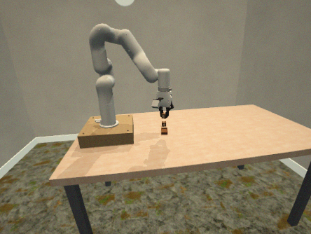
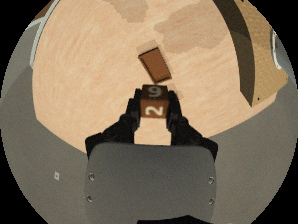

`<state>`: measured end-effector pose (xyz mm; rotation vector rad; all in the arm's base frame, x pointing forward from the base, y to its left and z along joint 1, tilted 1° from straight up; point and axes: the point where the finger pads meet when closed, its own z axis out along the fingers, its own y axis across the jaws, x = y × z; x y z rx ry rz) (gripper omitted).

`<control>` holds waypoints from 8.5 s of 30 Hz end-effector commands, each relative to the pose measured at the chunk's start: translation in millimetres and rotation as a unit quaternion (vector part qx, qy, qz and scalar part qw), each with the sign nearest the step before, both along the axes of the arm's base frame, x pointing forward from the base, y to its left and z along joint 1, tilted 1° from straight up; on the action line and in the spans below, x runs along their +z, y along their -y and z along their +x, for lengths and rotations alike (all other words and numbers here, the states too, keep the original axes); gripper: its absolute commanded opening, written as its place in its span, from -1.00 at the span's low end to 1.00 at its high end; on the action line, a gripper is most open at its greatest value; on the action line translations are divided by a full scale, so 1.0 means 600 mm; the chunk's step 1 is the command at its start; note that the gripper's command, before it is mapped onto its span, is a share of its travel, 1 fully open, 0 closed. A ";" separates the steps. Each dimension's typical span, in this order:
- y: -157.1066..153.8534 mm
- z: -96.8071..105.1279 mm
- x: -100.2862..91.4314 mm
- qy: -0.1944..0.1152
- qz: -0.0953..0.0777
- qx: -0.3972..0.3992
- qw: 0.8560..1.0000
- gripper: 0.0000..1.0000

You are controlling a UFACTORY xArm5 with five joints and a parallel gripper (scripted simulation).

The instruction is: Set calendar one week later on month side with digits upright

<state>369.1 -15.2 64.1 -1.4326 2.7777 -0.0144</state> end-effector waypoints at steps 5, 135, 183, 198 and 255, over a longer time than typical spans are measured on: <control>0.018 0.002 0.001 0.002 0.002 -0.133 0.991 -0.43; 0.177 -0.021 -0.138 0.004 0.018 -0.969 0.245 -0.43; 0.177 -0.020 -0.170 0.004 0.018 -0.969 0.245 -0.43; 0.177 -0.020 -0.170 0.004 0.018 -0.969 0.245 -0.43; 0.177 -0.020 -0.170 0.004 0.018 -0.969 0.245 -0.43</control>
